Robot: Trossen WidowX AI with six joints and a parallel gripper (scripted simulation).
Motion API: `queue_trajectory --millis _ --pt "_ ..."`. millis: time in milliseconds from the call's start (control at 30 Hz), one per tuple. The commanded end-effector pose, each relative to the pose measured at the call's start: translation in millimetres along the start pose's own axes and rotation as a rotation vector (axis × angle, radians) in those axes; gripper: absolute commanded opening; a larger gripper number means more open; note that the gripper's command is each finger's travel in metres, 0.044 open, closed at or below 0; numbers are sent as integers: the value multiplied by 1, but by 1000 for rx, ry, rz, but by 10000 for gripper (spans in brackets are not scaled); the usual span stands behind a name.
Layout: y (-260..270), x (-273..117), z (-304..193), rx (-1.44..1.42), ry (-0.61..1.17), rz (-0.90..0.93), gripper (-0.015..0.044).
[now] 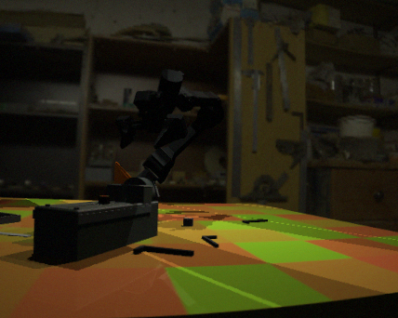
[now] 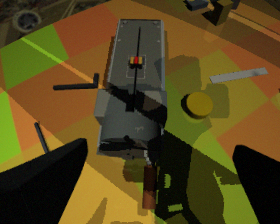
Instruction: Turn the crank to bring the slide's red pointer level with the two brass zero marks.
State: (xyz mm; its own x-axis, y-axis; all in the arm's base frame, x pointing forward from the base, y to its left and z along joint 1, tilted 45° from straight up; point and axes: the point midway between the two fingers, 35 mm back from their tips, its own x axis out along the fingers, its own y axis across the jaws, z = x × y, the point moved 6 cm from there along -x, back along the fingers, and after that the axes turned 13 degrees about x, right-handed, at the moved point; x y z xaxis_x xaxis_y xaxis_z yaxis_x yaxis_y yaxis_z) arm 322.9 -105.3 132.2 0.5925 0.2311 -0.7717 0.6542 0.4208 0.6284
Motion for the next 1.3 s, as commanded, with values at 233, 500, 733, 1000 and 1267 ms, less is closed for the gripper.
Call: queue_trajectory --millis 233,500,733,1000,1267 --pt "9 26 38 -100 52 70 440" --pt "10 54 69 -189 83 139 440" --pt "5 81 94 -267 104 204 440" --pt "0 106 82 -283 108 218 440" --pt "-5 124 63 -283 108 219 440"
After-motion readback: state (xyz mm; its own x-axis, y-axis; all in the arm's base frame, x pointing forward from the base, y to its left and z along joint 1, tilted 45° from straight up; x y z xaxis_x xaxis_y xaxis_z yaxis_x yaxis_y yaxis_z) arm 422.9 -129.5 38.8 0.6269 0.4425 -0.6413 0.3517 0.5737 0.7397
